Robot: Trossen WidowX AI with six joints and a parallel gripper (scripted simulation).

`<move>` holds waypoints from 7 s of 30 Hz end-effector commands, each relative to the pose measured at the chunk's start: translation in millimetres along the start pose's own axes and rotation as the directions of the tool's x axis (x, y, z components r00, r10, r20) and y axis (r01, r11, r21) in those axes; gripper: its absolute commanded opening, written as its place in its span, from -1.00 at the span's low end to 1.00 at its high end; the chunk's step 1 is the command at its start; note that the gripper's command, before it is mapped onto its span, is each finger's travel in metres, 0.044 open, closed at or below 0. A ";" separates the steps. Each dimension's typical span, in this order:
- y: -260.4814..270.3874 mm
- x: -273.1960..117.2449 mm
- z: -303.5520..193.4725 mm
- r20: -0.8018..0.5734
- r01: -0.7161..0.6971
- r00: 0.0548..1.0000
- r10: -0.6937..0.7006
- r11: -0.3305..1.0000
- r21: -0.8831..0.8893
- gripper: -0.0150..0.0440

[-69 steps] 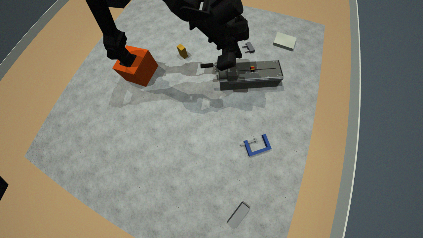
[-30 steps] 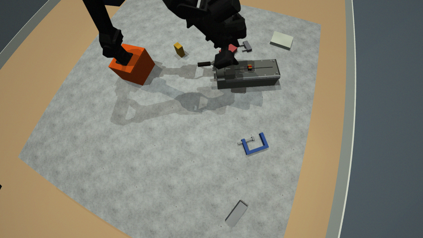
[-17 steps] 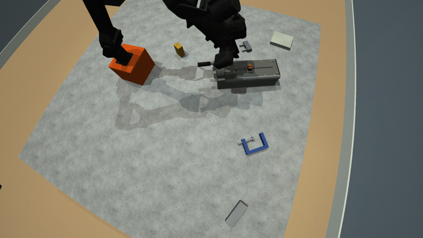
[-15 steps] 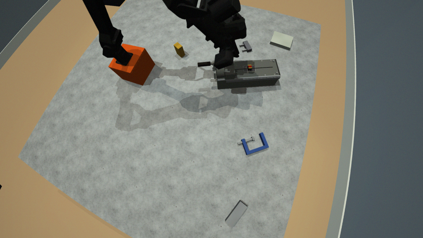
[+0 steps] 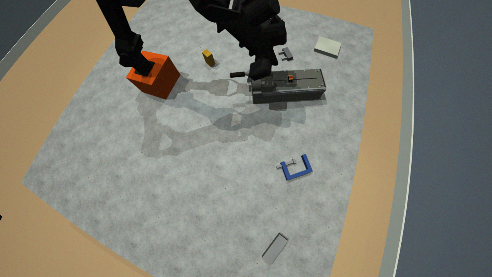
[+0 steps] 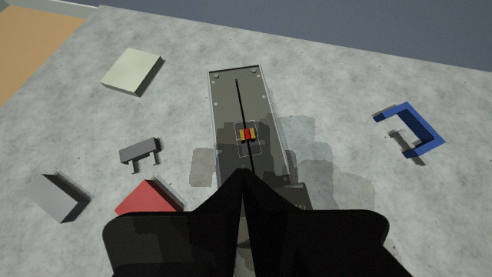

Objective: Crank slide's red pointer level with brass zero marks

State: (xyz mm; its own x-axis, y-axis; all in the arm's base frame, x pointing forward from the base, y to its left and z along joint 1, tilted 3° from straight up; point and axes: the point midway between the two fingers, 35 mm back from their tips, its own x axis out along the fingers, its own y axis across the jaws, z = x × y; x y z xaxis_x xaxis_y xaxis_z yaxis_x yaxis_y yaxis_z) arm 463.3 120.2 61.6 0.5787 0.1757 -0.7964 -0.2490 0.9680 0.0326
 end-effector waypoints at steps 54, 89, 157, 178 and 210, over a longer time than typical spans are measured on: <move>0.1 0.0 0.0 0.000 0.000 1.000 0.000 1.000 0.000 -0.49; 0.1 0.0 0.0 0.000 0.000 1.000 0.000 1.000 0.000 0.20; 0.1 0.0 -0.1 0.000 -0.001 1.000 0.001 1.000 0.000 -0.49; 0.2 0.1 -0.1 0.000 -0.001 1.000 0.001 1.000 0.000 -0.31; 0.2 0.1 -0.1 0.000 -0.001 1.000 0.001 1.000 0.000 -0.42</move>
State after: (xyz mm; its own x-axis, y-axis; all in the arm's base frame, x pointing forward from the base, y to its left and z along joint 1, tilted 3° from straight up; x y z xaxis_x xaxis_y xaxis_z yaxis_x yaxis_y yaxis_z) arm 463.2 120.4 61.5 0.5781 0.1769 -0.7966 -0.2494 0.9678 0.0340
